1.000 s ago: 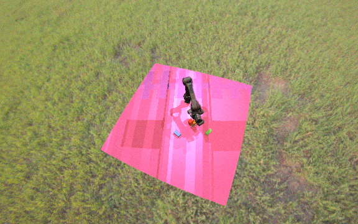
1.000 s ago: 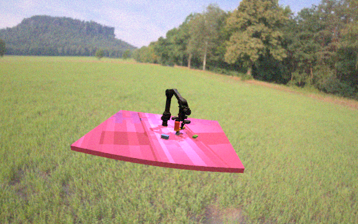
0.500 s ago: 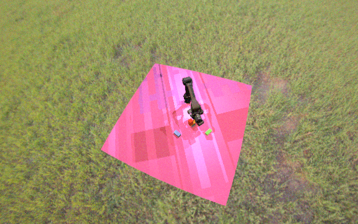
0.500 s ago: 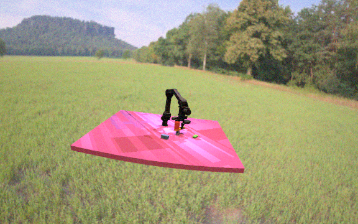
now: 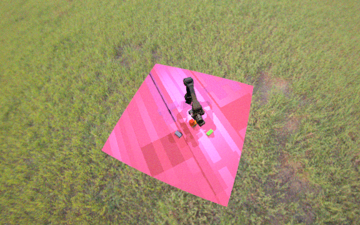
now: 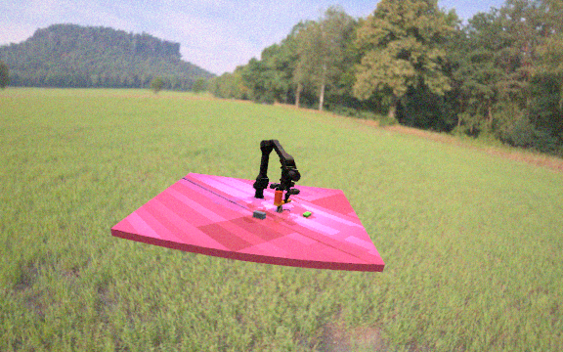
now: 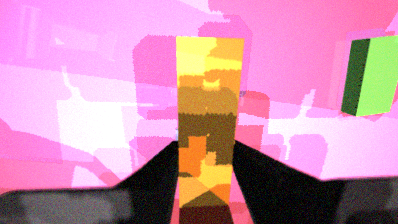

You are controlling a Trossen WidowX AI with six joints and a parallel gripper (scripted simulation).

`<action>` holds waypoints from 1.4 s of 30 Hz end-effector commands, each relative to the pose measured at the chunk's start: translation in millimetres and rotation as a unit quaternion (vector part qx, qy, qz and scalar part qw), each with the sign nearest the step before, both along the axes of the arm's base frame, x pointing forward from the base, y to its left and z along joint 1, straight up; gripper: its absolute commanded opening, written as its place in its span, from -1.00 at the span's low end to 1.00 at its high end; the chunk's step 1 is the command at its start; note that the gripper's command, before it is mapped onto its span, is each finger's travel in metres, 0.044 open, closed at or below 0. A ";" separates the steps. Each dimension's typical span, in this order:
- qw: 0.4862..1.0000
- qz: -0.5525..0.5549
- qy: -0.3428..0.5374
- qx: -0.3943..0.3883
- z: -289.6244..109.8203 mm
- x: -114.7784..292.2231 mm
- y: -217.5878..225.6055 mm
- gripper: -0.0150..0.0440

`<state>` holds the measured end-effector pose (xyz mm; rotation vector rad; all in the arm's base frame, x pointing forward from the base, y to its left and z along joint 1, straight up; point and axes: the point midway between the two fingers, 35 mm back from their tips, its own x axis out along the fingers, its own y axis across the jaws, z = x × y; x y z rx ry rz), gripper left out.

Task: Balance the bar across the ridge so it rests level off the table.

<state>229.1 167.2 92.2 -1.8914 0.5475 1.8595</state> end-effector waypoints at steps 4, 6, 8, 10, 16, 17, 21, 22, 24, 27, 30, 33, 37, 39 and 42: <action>1.000 0.000 0.000 0.000 -0.1 0.0 -0.1 -0.49; 1.000 0.000 0.000 0.000 -0.1 0.0 -0.1 -0.49; 1.000 0.000 0.000 0.000 -0.1 0.0 -0.1 -0.49; 1.000 0.000 0.000 0.000 -0.1 0.0 -0.1 -0.49; 1.000 0.000 0.000 0.000 -0.1 0.0 -0.1 -0.49; 1.000 0.000 0.000 0.000 -0.1 0.0 -0.1 -0.49; 1.000 0.000 0.000 0.000 -0.1 0.0 -0.1 -0.14; 1.000 0.000 0.000 0.000 -0.1 0.0 -0.1 -0.05; 1.000 0.000 0.000 0.000 -0.1 0.0 -0.1 0.07; 1.000 0.000 0.000 0.000 -0.1 0.0 -0.1 0.07; 1.000 0.000 0.000 0.000 -0.1 0.0 -0.1 0.07; 1.000 0.000 0.000 0.000 -0.1 0.0 -0.1 0.07; 1.000 0.000 0.000 0.000 -0.1 0.0 -0.1 0.07; 1.000 0.000 0.000 0.000 -0.1 0.0 -0.1 0.08; 1.000 0.000 0.000 0.000 -0.1 0.0 -0.1 0.08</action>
